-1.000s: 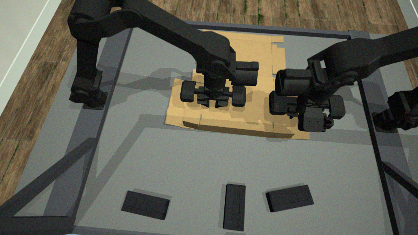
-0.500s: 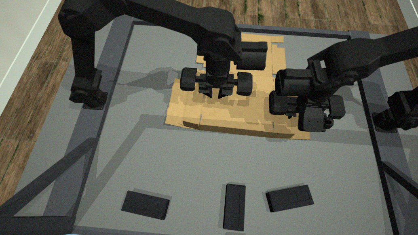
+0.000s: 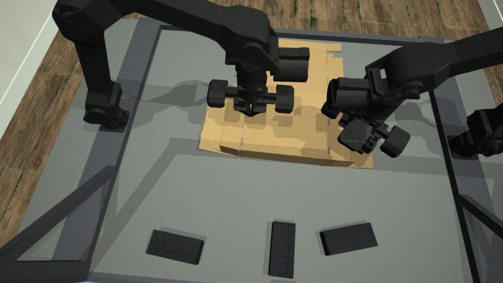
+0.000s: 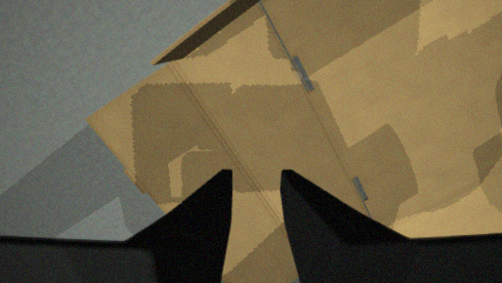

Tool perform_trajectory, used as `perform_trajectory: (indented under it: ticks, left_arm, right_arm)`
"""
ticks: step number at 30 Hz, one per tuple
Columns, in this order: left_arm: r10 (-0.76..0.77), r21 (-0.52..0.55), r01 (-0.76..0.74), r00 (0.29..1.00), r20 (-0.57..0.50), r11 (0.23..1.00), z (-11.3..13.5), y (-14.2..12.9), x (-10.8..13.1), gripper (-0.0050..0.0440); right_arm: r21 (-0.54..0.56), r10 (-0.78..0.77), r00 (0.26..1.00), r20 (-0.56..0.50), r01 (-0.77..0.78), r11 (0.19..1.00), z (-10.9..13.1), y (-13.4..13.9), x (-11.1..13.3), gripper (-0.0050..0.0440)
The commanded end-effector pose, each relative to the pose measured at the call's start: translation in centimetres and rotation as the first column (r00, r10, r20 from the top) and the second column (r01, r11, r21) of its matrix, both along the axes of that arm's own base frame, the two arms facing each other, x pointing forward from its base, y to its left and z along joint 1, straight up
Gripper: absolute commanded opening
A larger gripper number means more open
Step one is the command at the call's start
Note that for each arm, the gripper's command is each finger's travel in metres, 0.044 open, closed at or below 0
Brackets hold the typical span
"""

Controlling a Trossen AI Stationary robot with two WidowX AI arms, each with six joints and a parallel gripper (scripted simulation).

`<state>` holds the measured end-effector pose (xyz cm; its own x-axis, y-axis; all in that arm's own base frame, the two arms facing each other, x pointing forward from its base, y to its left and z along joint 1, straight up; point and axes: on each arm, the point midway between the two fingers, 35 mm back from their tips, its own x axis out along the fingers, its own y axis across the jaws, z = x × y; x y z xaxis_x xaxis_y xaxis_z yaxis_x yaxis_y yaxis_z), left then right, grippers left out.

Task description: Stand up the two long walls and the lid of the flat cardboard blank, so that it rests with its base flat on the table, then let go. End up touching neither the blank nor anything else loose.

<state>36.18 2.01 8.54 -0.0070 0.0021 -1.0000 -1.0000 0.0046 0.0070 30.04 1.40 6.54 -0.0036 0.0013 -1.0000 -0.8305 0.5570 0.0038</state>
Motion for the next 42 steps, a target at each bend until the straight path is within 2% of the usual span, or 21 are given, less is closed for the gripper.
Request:
perform_trajectory:
  ticks: [1,3,10,16,18,19,20,29,33,35,36,37,42]
  left_arm:
    - [-0.001,0.001,0.001,1.000,0.025,1.000,0.7,0.1,-0.5,0.0000]
    - [-0.001,0.001,0.001,1.000,0.024,1.000,0.7,0.2,-1.0,0.0000]
    - [-0.001,0.001,0.000,1.000,0.024,1.000,0.6,0.3,-2.3,0.0000]
    - [0.000,0.001,0.000,1.000,0.023,1.000,0.4,0.3,-3.4,0.0000]
    - [0.000,0.001,0.000,1.000,0.023,1.000,0.4,0.3,-3.4,0.0000]
    - [0.000,0.000,0.000,1.000,0.023,1.000,0.4,0.3,-3.6,0.0000]
    - [0.000,0.000,0.000,1.000,0.023,1.000,0.4,0.4,-4.0,0.0000]
    - [0.000,0.000,0.000,1.000,0.022,1.000,0.1,0.5,-5.7,0.0000]
    - [0.000,0.000,0.000,1.000,0.022,1.000,-0.1,0.5,-6.4,0.0000]
    - [0.000,0.000,0.000,1.000,0.022,1.000,-0.1,0.5,-6.4,0.0000]
    - [0.000,0.000,0.000,1.000,0.022,1.000,-0.1,0.5,-6.6,0.0000]
    - [0.000,0.000,0.000,1.000,0.021,1.000,-0.2,0.5,-7.0,0.0000]
    - [0.000,0.000,0.000,1.000,0.021,1.000,-0.5,0.5,-8.0,0.0000]
  right_arm:
    - [0.001,-0.145,0.989,0.031,0.145,0.989,0.8,-0.1,1.0,0.0096]
    - [0.005,-0.298,0.954,0.031,0.298,0.955,0.7,-0.3,1.2,0.0096]
    - [0.014,-0.596,0.803,0.028,0.596,0.803,0.6,-0.8,1.7,0.0096]
    - [0.020,-0.799,0.601,0.023,0.799,0.601,0.5,-1.3,2.2,0.0096]
    - [0.020,-0.799,0.601,0.023,0.799,0.601,0.5,-1.3,2.2,0.0096]
    - [0.022,-0.855,0.518,0.021,0.855,0.518,0.5,-1.3,2.2,0.0096]
    - [0.023,-0.884,0.467,0.020,0.884,0.467,0.5,-1.5,2.4,0.0096]
    - [0.029,-0.999,0.053,0.009,0.998,0.053,0.3,-2.2,3.0,0.0096]
    - [0.029,-0.990,-0.139,0.004,0.990,-0.139,0.3,-2.5,3.3,0.0096]
    - [0.029,-0.990,-0.139,0.004,0.990,-0.139,0.3,-2.5,3.3,0.0096]
    - [0.030,-0.971,-0.237,0.001,0.971,-0.237,0.3,-2.5,3.4,0.0096]
    - [0.030,-0.956,-0.293,-0.001,0.956,-0.292,0.2,-2.7,3.5,0.0096]
    - [0.028,-0.859,-0.512,-0.008,0.859,-0.512,0.1,-3.1,3.9,0.0096]
